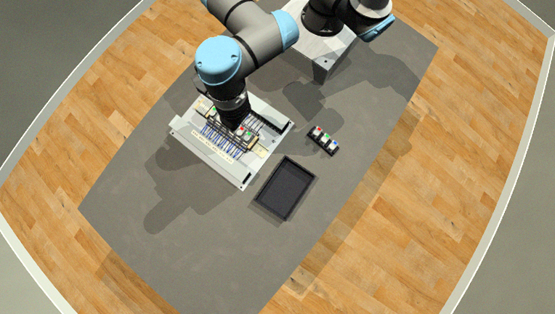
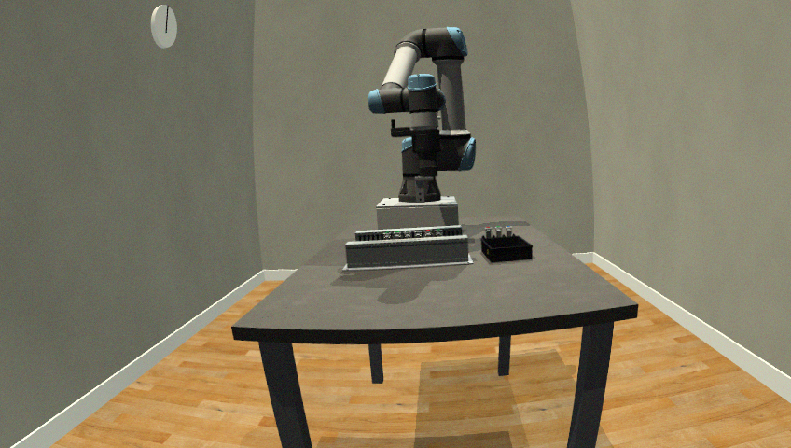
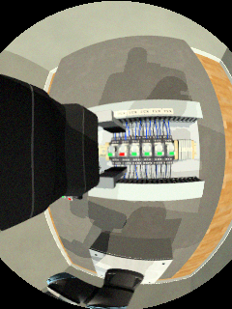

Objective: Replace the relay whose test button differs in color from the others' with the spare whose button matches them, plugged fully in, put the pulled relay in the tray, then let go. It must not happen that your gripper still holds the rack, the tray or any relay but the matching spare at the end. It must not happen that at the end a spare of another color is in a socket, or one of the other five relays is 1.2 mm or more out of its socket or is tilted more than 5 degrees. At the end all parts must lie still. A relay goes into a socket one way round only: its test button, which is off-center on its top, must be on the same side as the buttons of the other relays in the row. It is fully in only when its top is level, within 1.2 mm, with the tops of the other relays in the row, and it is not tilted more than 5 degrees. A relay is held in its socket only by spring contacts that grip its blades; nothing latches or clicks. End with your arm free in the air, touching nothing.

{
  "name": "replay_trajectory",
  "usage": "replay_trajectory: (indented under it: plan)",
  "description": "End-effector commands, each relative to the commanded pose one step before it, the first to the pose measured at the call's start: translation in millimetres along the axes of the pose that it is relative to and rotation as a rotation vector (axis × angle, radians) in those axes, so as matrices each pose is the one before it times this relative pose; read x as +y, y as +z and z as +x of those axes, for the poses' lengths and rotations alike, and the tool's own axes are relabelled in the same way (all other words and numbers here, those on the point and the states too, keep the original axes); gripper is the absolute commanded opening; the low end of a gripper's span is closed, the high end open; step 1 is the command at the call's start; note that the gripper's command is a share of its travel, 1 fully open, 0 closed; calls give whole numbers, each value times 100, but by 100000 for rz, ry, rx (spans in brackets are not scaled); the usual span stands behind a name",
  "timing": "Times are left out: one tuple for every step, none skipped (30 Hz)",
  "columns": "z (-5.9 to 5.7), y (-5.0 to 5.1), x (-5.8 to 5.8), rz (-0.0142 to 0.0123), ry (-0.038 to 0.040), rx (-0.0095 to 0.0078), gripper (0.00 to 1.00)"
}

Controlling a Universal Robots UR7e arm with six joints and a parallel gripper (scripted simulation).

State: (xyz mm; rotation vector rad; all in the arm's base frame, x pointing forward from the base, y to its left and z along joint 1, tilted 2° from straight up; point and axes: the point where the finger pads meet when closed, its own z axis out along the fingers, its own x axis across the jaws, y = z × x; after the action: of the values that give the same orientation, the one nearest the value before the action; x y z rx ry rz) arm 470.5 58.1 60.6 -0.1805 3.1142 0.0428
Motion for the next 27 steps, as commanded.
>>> replay_trajectory:
  plan:
    - [39, 4482, 1952, -61, -11, 188, 100]
    - [0, 0, 0, 0, 0, 0, 100]
    - [0, 0, 0, 0, 0, 0, 100]
    - [0, 0, 0, 0, 0, 0, 100]
    - [0, 0, 0, 0, 0, 0, 100]
    - [0, 0, 0, 0, 0, 0, 100]
    - [0, 0, 0, 0, 0, 0, 100]
    - [0, 0, 0, 0, 0, 0, 100]
    - [0, 0, 0, 0, 0, 0, 100]
    - [0, 0, 0, 0, 0, 0, 100]
    - [0, 0, 0, 0, 0, 0, 100]
    - [0, 0, 0, 0, 0, 0, 100]
    - [0, 0, 0, 0, 0, 0, 100]
    - [47, 9, 12, -51, -28, 136, 100]
    - [-20, 103, 43, 11, 7, -34, 100]
    - [-20, 103, 43, 11, 7, -34, 100]
    - [-20, 103, 43, 11, 7, -34, 100]
    - [-20, 103, 43, 11, 7, -34, 100]
    - [0, 0, 0, 0, 0, 0, 100]
    - [0, 0, 0, 0, 0, 0, 100]
    - [0, 0, 0, 0, 0, 0, 100]
    - [0, 0, 0, 0, 0, 0, 100]
    - [0, 0, 0, 0, 0, 0, 100]
    - [0, 0, 0, 0, 0, 0, 100]
    - [0, 0, 0, 0, 0, 0, 100]
    - [0, 0, 0, 0, 0, 0, 100]
    - [0, 0, 0, 0, 0, 0, 100]
